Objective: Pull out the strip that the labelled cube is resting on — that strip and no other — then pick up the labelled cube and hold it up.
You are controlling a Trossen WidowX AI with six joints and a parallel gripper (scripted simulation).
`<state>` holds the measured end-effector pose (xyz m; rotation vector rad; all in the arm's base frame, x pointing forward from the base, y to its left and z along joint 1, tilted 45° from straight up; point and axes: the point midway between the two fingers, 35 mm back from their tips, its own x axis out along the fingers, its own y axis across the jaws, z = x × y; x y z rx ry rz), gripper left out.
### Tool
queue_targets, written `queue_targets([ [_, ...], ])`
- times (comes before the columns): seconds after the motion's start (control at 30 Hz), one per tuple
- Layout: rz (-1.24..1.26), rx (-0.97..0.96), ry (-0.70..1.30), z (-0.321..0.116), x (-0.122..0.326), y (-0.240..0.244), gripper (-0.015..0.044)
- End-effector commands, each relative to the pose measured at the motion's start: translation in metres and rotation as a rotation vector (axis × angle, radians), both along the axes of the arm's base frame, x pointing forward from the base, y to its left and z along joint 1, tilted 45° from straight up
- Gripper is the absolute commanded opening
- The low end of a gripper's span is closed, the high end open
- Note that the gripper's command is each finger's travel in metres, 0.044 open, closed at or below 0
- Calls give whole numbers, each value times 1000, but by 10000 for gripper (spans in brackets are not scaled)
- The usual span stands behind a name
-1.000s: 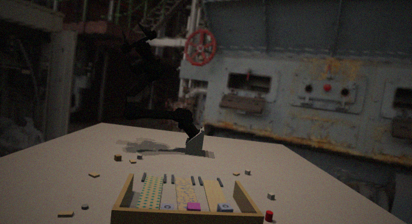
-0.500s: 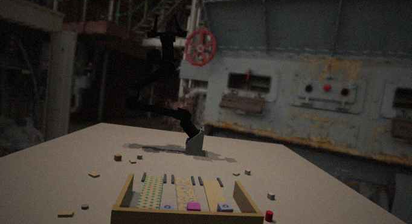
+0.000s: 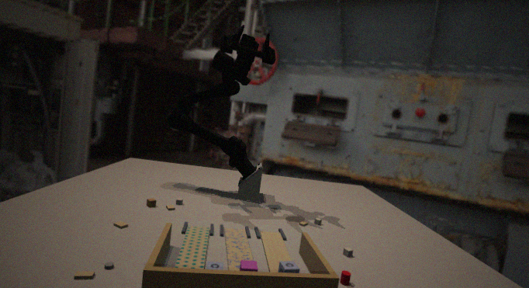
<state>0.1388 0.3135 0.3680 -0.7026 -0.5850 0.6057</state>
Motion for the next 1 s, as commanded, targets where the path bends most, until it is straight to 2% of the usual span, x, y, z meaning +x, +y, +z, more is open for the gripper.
queue_targets([
  [0.0, -167, -79, 172, -58, 51, -7, 400],
  [0.33, -617, -147, 498, -174, 141, -80, 400],
  [0.6, -1048, -138, 684, -251, 172, -180, 400],
  [0.7, -1128, -134, 707, -263, 173, -200, 400],
  [0.97, -1128, -134, 707, -263, 173, -200, 400],
])
